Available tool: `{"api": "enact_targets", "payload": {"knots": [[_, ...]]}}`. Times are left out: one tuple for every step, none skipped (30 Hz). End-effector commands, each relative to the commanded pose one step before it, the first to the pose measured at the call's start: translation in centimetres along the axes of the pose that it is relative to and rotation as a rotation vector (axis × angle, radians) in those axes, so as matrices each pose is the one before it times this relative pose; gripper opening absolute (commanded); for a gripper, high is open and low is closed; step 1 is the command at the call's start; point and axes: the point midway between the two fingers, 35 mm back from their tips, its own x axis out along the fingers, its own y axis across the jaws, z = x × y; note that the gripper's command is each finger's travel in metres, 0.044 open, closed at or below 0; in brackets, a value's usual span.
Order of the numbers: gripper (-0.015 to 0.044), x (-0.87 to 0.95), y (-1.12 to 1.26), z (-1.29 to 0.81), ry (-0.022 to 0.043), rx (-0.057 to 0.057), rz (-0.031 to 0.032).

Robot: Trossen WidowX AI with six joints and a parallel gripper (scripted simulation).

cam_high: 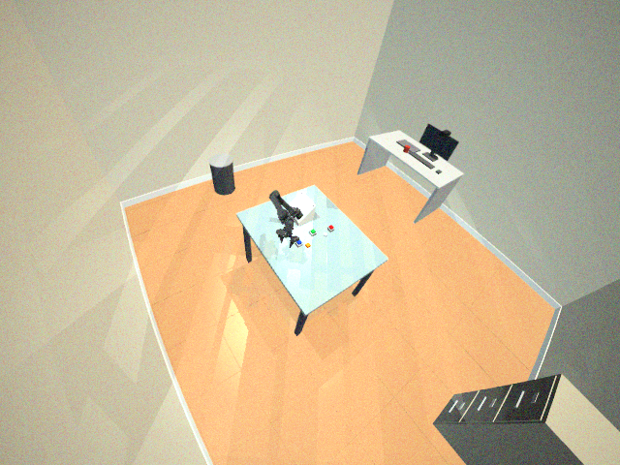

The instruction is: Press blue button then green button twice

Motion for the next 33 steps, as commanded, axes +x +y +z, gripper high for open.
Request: {"api": "enact_targets", "payload": {"knots": [[0.0400, -0.380, 1.732, -7.501, 0.21467, -0.4794, 0.03257], [0.0400, 0.042, 0.691, -1.162, 0.03873, -0.0927, 0.00547], [0.0400, 0.041, 0.711, -1.115, 0.03857, -0.0935, 0.00509], [0.0400, 0.039, 0.728, -1.072, 0.03865, -0.0945, 0.00461], [0.0400, 0.036, 0.741, -1.028, 0.03884, -0.0955, 0.00402], [0.0400, 0.033, 0.751, -0.987, 0.03928, -0.0967, 0.00336], [0.0400, 0.028, 0.756, -0.948, 0.03990, -0.0978, 0.00262], [0.0400, 0.021, 0.758, -0.910, 0.04071, -0.0989, 0.00181], [0.0400, 0.013, 0.756, -0.875, 0.04179, -0.1000, 0.00095], [0.0400, 0.007, 0.366, -0.392, 0.02018, -0.0476, 0.00014], [0.0400, 0.002, 0.082, -0.084, 0.00449, -0.0105, 0.00000], [0.0400, 0.000, 0.000, 0.000, 0.00000, 0.0000, 0.00000], [0.0400, 0.000, 0.000, 0.000, 0.00000, 0.0000, 0.00000], [0.0400, 0.000, 0.000, 0.000, 0.00000, 0.0000, 0.00000], [0.0400, 0.000, 0.000, 0.000, 0.00000, 0.0000, 0.00000], [0.0400, 0.000, 0.000, 0.000, 0.00000, 0.0000, 0.00000], [0.0400, 0.000, 0.000, 0.000, 0.00000, 0.0000, 0.00000], [0.0400, 0.000, 0.000, 0.000, 0.00000, 0.0000, 0.00000], [0.0400, 0.000, 0.000, 0.000, 0.00000, 0.0000, 0.00000], [0.0400, 0.000, 0.000, 0.000, 0.00000, 0.0000, 0.00000], [0.0400, 0.000, 0.000, 0.000, 0.00000, 0.0000, 0.00000], [0.0400, 0.000, 0.000, 0.000, 0.00000, 0.0000, 0.00000], [0.0400, 0.000, 0.000, 0.000, 0.00000, 0.0000, 0.00000], [0.0374, 0.198, 0.009, 0.023, -0.00006, 0.0000, 0.00037], [0.0348, 0.594, 0.021, 0.060, -0.00018, 0.0001, 0.00092], [0.0321, 0.990, 0.019, 0.070, -0.00032, 0.0001, 0.00094], [0.0295, 1.308, -0.004, 0.034, -0.00040, 0.0002, 0.00010], [0.0269, 1.300, -0.033, -0.036, -0.00027, 0.0003, -0.00120], [0.0242, 0.972, -0.041, -0.074, -0.00006, 0.0002, -0.00175], [0.0216, 0.579, -0.030, -0.064, 0.00004, 0.0001, -0.00140], [0.0190, 0.192, -0.011, -0.025, 0.00003, 0.0000, -0.00052], [0.0164, 0.000, 0.000, 0.000, 0.00000, 0.0000, 0.00000], [0.0138, 0.000, 0.000, 0.000, 0.00000, 0.0000, 0.00000]]}}
